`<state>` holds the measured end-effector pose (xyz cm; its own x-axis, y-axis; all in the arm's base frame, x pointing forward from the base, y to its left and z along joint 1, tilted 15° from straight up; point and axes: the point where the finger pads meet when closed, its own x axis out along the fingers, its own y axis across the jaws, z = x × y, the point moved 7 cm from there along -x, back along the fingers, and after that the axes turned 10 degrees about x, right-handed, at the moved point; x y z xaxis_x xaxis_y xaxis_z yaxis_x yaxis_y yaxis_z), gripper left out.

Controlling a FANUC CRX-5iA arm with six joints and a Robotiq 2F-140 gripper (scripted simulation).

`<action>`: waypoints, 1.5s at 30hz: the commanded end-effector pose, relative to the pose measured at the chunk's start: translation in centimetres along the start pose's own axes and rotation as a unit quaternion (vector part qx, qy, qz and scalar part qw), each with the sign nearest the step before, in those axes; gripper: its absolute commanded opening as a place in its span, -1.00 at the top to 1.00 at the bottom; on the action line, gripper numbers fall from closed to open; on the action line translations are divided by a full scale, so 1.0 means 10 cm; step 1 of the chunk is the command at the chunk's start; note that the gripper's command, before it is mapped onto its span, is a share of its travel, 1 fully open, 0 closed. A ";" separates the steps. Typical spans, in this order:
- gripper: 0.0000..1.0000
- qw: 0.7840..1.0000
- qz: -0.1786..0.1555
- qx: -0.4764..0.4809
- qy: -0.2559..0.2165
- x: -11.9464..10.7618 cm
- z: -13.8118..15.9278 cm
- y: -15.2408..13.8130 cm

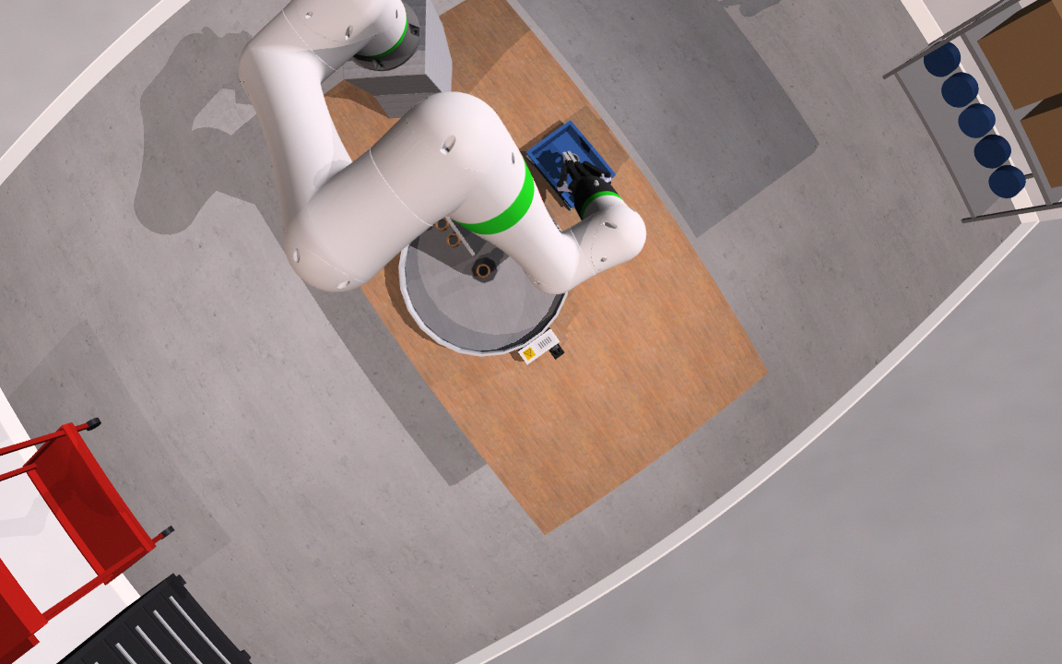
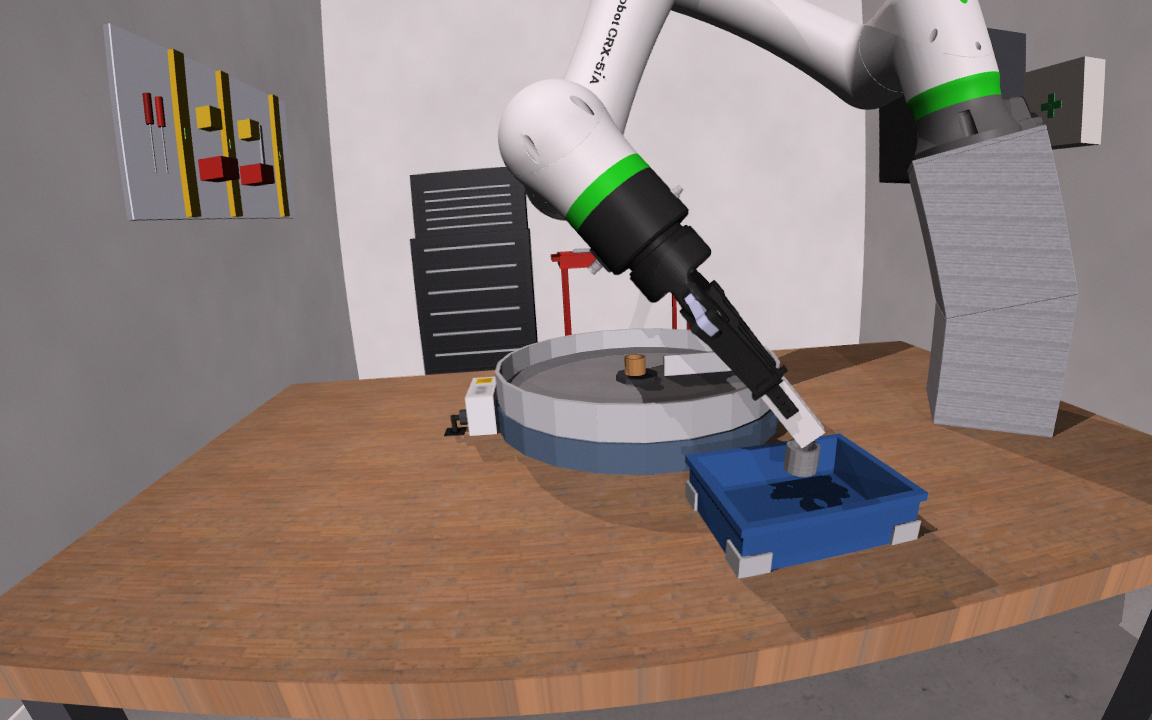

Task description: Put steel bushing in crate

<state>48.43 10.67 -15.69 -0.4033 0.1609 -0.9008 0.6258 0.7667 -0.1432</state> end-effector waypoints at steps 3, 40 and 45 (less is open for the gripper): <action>1.00 1.000 0.000 0.000 0.000 0.00 0.00 0.00; 1.00 1.000 0.000 0.000 0.000 0.26 0.22 0.04; 1.00 1.000 0.000 0.000 0.000 0.29 0.24 0.05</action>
<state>49.13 10.02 -19.28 -0.4032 0.1609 -0.9009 0.6258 0.7667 -0.1431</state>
